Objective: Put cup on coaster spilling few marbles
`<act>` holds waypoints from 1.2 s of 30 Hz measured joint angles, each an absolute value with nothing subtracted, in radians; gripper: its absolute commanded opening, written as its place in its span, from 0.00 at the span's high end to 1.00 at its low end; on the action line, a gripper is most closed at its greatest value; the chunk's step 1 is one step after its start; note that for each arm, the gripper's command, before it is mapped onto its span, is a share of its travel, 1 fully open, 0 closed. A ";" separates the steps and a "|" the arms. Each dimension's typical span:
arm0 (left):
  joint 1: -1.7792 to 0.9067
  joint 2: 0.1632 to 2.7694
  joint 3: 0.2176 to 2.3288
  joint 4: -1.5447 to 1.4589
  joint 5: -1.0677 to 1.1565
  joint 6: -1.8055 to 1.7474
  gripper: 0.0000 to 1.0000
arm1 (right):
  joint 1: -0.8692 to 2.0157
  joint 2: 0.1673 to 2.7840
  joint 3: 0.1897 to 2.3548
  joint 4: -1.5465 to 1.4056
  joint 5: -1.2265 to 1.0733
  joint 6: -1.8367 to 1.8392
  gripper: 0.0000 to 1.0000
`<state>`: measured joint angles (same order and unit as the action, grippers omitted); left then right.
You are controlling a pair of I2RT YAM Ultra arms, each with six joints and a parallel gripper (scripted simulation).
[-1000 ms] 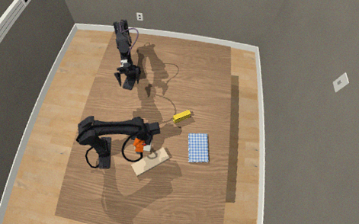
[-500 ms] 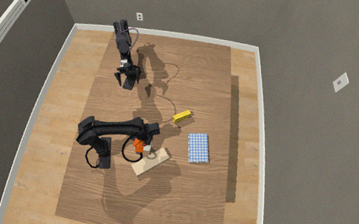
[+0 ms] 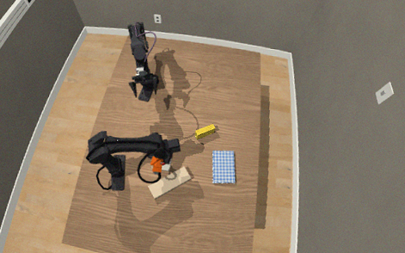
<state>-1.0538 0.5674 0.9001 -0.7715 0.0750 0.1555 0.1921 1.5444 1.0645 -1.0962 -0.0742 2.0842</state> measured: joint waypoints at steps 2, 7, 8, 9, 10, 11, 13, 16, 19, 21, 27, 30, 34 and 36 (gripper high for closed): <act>-1.054 0.567 0.900 -0.772 0.075 0.155 0.00 | 0.192 1.544 1.065 -1.096 -0.074 2.084 0.21; -1.054 0.567 0.900 -0.772 0.075 0.155 0.00 | 0.192 1.544 1.065 -1.097 -0.074 2.084 0.00; -1.054 0.567 0.900 -0.772 0.075 0.155 0.00 | 0.192 1.545 1.067 -1.104 -0.074 2.084 0.00; -1.054 0.567 0.900 -0.772 0.075 0.155 0.00 | 0.192 1.545 1.073 -1.114 -0.074 2.084 0.00; -1.054 0.567 0.900 -0.772 0.075 0.155 0.00 | 0.192 1.545 1.085 -1.127 -0.074 2.084 0.00; -1.054 0.567 0.900 -0.772 0.075 0.155 0.00 | 0.192 1.545 1.102 -1.143 -0.074 2.084 0.00; -1.054 0.567 0.900 -0.772 0.075 0.155 0.00 | 0.191 1.545 1.148 -1.180 -0.074 2.084 0.00; -1.054 0.567 0.900 -0.772 0.075 0.155 0.00 | 0.186 1.540 1.200 -1.214 -0.074 2.083 0.00; -1.054 0.567 0.900 -0.772 0.074 0.154 0.00 | 0.183 1.540 1.239 -1.254 -0.073 2.077 0.00; -1.052 0.568 0.900 -0.765 0.073 0.151 0.00 | 0.183 1.540 1.245 -1.259 -0.066 2.053 0.00; -0.952 0.574 0.900 -0.694 0.061 0.135 0.00 | 0.228 1.510 1.223 -1.248 0.001 1.908 0.00; -0.884 0.604 0.900 -0.648 0.056 0.126 0.00 | 0.265 1.471 1.192 -1.230 0.035 1.821 0.00; -0.835 0.636 0.900 -0.601 0.051 0.117 0.00 | 0.286 1.438 1.162 -1.205 0.069 1.726 0.00; -0.791 0.653 0.907 -0.575 0.049 0.111 0.00 | 0.300 1.415 1.135 -1.179 0.091 1.666 0.00</act>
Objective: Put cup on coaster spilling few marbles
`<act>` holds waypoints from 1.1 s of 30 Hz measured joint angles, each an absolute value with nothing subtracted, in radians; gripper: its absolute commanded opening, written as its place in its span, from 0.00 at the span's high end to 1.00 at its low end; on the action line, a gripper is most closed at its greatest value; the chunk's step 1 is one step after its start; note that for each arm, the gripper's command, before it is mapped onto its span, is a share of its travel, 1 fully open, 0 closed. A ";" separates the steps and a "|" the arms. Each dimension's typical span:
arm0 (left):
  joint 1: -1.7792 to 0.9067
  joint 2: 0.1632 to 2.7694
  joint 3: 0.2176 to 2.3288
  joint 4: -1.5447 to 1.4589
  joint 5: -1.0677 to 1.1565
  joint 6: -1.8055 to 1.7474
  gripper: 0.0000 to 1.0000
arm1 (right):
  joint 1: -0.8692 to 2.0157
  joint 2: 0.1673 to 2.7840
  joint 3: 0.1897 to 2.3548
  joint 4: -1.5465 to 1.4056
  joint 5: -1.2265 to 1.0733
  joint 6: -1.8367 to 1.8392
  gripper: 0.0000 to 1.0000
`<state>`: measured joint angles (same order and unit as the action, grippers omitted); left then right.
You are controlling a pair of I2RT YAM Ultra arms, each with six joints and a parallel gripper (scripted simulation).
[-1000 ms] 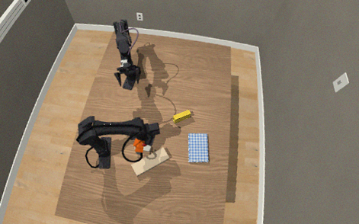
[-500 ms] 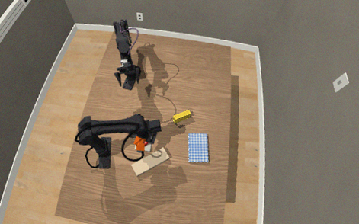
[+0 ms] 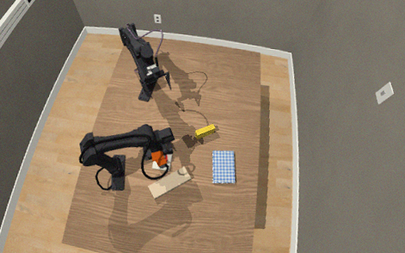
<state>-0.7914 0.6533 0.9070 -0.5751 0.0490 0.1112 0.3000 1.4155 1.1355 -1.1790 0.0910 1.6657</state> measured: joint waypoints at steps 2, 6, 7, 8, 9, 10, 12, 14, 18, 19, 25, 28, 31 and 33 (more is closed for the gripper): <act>-0.742 0.673 0.916 -0.543 0.045 0.105 0.00 | 0.319 1.387 1.104 -1.156 0.110 1.604 0.00; -0.653 0.714 0.932 -0.477 0.040 0.094 0.00 | 0.351 1.327 1.045 -1.109 0.142 1.476 0.00; -0.632 0.725 0.934 -0.462 0.039 0.091 0.00 | 0.357 1.312 1.031 -1.096 0.149 1.443 0.00; -0.611 0.735 0.937 -0.446 0.037 0.088 0.00 | 0.361 1.297 1.016 -1.083 0.155 1.409 0.00; -0.590 0.746 0.940 -0.430 0.036 0.085 0.00 | 0.364 1.282 1.002 -1.069 0.162 1.375 0.00; -0.570 0.756 0.942 -0.415 0.035 0.082 0.00 | 0.368 1.267 0.987 -1.056 0.168 1.341 0.00; -0.532 0.775 0.947 -0.386 0.030 0.076 0.00 | 0.374 1.238 0.959 -1.032 0.177 1.278 0.00; -0.514 0.786 0.949 -0.365 0.028 0.072 0.00 | 0.376 1.223 0.945 -1.016 0.181 1.228 0.00; -0.439 0.816 0.961 -0.309 0.026 0.062 0.00 | 0.384 1.169 0.889 -0.954 0.182 1.093 0.00; -0.415 0.826 0.964 -0.293 0.024 0.059 0.00 | 0.386 1.151 0.872 -0.941 0.182 1.056 0.00; -0.285 0.889 0.981 -0.200 0.015 0.041 0.00 | 0.387 1.055 0.785 -0.865 0.181 0.833 0.00; -0.223 0.919 0.989 -0.154 0.011 0.032 0.00 | 0.387 1.010 0.745 -0.827 0.174 0.717 0.00; -0.186 0.939 0.994 -0.119 0.006 0.025 0.00 | 0.382 0.982 0.721 -0.802 0.162 0.625 0.00; -0.155 0.954 1.001 -0.092 0.007 0.020 0.00 | 0.369 0.960 0.701 -0.776 0.147 0.553 0.00</act>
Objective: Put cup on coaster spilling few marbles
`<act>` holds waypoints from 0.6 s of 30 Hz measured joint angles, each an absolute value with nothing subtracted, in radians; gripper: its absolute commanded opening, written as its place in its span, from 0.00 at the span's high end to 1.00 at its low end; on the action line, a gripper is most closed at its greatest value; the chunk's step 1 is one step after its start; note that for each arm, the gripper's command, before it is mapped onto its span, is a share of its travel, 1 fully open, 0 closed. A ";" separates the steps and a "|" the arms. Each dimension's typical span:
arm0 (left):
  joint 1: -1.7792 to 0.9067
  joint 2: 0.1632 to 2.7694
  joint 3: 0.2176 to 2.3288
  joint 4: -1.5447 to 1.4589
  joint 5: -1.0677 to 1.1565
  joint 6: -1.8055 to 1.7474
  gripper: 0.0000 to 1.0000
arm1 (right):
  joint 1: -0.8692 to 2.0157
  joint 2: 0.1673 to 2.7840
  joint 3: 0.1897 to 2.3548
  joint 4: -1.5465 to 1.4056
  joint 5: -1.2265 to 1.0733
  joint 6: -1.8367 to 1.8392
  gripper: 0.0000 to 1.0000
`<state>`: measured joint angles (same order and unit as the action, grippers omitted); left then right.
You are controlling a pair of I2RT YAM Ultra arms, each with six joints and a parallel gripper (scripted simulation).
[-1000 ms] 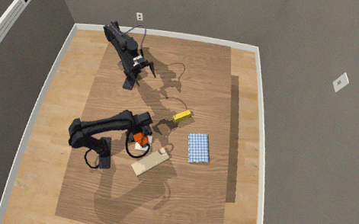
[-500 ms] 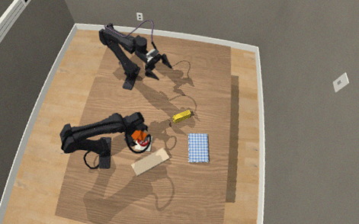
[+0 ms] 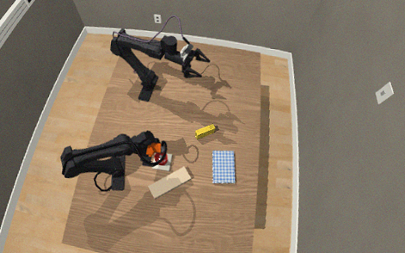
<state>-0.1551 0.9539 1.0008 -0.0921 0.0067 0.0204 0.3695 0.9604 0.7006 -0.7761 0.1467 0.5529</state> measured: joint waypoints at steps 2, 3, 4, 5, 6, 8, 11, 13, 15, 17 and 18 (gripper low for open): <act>-0.112 0.971 1.007 -0.063 0.004 0.015 0.00 | 0.355 0.932 0.676 -0.755 0.128 0.480 0.00; -0.092 0.980 1.011 -0.050 0.002 0.013 0.00 | 0.346 0.918 0.664 -0.747 0.118 0.445 0.00; -0.072 0.990 1.014 -0.038 0.001 0.010 0.00 | 0.336 0.905 0.653 -0.739 0.107 0.411 0.00; -0.053 1.000 1.017 -0.026 0.001 0.008 0.00 | 0.325 0.893 0.643 -0.731 0.096 0.378 0.00; -0.036 1.010 1.020 -0.016 0.000 0.006 0.00 | 0.314 0.882 0.633 -0.725 0.084 0.348 0.00; -0.013 1.026 1.026 -0.003 -0.001 0.003 0.00 | 0.291 0.866 0.619 -0.715 0.062 0.296 0.00; 0.000 1.040 1.029 0.001 -0.001 0.001 0.00 | 0.262 0.856 0.609 -0.707 0.033 0.247 0.00; -0.001 1.041 1.029 0.001 -0.001 0.001 0.00 | 0.252 0.855 0.608 -0.707 0.020 0.228 0.00; -0.001 1.041 1.029 0.003 -0.001 0.001 0.00 | 0.249 0.855 0.608 -0.706 0.010 0.216 0.00; -0.001 1.041 1.029 0.004 -0.001 0.001 0.00 | 0.246 0.855 0.608 -0.705 0.002 0.207 0.00; -0.001 1.041 1.029 0.005 -0.001 0.001 0.00 | 0.245 0.855 0.608 -0.705 -0.001 0.204 0.00</act>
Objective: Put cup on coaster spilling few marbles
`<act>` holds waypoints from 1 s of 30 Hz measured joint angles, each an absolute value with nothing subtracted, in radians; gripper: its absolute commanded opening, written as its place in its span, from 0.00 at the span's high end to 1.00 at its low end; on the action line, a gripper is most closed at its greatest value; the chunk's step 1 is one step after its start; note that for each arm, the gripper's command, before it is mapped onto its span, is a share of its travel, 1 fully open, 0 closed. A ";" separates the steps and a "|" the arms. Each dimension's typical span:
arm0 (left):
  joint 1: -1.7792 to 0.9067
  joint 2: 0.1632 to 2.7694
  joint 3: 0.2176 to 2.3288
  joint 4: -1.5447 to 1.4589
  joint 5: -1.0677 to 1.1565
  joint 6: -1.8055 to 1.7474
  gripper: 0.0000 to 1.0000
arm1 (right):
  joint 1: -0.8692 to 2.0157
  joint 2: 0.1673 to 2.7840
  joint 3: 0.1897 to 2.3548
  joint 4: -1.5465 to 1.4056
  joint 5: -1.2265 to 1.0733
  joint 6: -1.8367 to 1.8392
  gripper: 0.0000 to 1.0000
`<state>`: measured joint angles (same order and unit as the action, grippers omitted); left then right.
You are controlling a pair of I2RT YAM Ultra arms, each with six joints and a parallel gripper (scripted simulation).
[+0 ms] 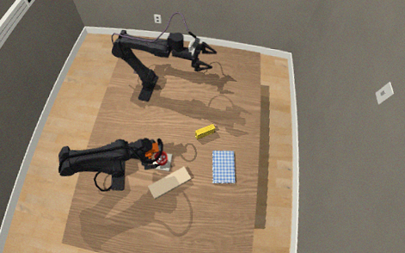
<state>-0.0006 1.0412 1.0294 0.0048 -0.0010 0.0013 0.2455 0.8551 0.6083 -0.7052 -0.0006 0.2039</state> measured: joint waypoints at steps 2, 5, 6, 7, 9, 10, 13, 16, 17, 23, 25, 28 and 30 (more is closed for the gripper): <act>-0.001 1.041 1.029 0.006 -0.001 0.001 0.00 | 0.245 0.855 0.608 -0.705 -0.005 0.199 0.00; -0.001 1.041 1.029 0.006 -0.001 0.001 0.00 | 0.244 0.855 0.608 -0.705 -0.009 0.195 0.00; -0.001 1.041 1.029 0.006 -0.001 0.001 0.00 | 0.244 0.855 0.608 -0.705 -0.010 0.194 0.00; -0.001 1.041 1.029 0.006 -0.001 0.001 0.00 | 0.244 0.855 0.608 -0.705 -0.011 0.194 0.00; -0.001 1.041 1.029 0.006 -0.001 0.001 0.00 | 0.244 0.855 0.608 -0.705 -0.012 0.193 0.00; -0.001 1.041 1.029 0.007 -0.001 0.001 0.00 | 0.244 0.855 0.608 -0.705 -0.012 0.192 0.00; -0.001 1.041 1.029 0.007 -0.001 0.001 0.00 | 0.244 0.855 0.608 -0.699 -0.015 0.186 0.00; -0.001 1.041 1.029 0.007 -0.001 0.001 0.00 | 0.243 0.854 0.608 -0.691 -0.012 0.173 0.00; -0.001 1.041 1.029 0.007 -0.001 0.001 0.00 | 0.241 0.847 0.611 -0.690 -0.008 0.165 0.00; -0.001 1.041 1.029 0.007 -0.001 0.001 0.00 | 0.187 0.792 0.723 -0.635 0.015 0.117 0.00; -0.001 1.041 1.029 0.007 -0.001 0.001 0.00 | 0.162 0.793 0.764 -0.587 0.018 0.099 0.00; -0.001 1.041 1.029 0.007 -0.001 0.001 0.00 | 0.125 0.793 0.813 -0.507 0.019 0.072 0.00; -0.001 1.041 1.029 0.007 -0.001 0.001 0.00 | 0.109 0.792 0.838 -0.452 0.019 0.058 0.00</act>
